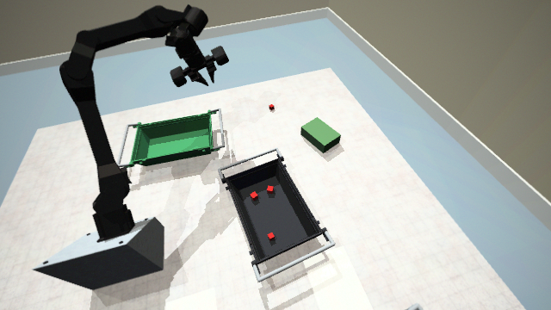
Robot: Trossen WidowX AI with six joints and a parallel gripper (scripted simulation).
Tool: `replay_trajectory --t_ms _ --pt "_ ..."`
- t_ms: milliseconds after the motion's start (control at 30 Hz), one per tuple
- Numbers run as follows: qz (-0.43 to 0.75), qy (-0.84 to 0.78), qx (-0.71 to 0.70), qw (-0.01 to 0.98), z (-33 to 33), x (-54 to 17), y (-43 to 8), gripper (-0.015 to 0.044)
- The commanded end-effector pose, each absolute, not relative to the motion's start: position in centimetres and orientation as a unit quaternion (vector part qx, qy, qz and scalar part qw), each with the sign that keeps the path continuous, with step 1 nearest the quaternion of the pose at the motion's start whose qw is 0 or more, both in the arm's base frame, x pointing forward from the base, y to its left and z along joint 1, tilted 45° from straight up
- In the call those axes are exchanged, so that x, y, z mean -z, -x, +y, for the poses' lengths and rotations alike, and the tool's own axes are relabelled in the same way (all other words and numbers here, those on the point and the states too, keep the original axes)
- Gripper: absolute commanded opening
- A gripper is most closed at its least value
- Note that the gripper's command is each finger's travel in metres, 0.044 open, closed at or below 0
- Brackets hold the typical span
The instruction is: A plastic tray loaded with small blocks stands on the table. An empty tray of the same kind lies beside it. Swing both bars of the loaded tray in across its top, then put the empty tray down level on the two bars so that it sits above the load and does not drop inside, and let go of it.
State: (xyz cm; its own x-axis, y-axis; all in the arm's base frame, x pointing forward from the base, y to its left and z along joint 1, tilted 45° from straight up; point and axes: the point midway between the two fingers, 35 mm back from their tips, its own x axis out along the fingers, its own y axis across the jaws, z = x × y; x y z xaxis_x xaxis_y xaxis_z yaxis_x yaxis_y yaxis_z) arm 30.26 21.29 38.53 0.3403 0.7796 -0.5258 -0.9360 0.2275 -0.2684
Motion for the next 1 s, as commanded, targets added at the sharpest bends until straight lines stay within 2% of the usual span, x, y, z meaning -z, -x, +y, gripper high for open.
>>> replay_trajectory --t_ms 0,233,467,967 --pt "0.248 0.196 -0.522 0.792 18.8 -33.8 -34.4 0.0086" --pt "0.422 0.016 -0.436 0.794 13.6 -25.5 -39.5 0.0086" --pt "0.589 -0.228 -0.293 0.718 7.0 -15.9 -41.8 0.0086" --pt "0.607 -0.263 -0.269 0.700 7.7 -12.8 -42.2 0.0086"
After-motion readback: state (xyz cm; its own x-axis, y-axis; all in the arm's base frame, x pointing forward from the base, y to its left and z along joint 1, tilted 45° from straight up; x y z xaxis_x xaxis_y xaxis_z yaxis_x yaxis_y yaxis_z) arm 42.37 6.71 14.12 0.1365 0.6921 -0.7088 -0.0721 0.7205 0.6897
